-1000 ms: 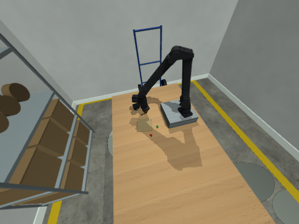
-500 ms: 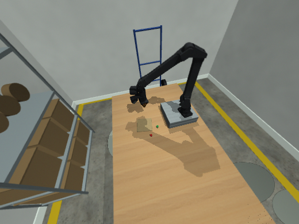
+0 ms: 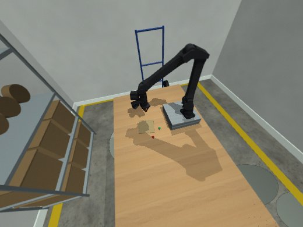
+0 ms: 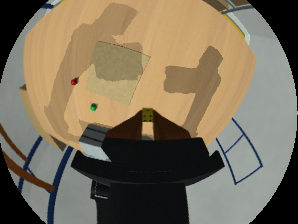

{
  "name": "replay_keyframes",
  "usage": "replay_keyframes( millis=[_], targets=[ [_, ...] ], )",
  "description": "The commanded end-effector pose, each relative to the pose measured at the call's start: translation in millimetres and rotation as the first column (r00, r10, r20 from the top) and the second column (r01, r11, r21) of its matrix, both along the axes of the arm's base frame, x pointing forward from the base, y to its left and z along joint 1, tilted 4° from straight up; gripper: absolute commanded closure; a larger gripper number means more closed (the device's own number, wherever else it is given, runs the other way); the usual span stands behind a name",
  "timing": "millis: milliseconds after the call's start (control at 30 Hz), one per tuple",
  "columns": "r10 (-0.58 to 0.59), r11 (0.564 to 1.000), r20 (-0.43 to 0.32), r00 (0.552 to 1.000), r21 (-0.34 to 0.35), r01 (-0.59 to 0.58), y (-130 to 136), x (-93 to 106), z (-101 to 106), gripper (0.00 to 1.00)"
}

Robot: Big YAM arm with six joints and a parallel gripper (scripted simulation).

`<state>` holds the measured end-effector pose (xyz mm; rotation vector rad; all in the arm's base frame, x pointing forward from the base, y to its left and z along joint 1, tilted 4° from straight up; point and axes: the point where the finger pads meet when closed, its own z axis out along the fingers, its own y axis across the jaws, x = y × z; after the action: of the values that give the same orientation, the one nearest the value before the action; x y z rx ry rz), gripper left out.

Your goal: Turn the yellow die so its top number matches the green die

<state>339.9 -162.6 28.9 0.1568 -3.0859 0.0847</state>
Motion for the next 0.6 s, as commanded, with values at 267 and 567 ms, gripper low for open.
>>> replay_keyframes(
  millis=[267, 567],
  targets=[
    [0.208, 0.978, 0.039, 0.977, -0.013, -0.208, 83.6, 67.8, 3.0, 0.9],
    [0.235, 0.968, 0.314, 0.92, 0.013, -0.252, 87.2, 49.2, 2.7, 0.9]
  ],
)
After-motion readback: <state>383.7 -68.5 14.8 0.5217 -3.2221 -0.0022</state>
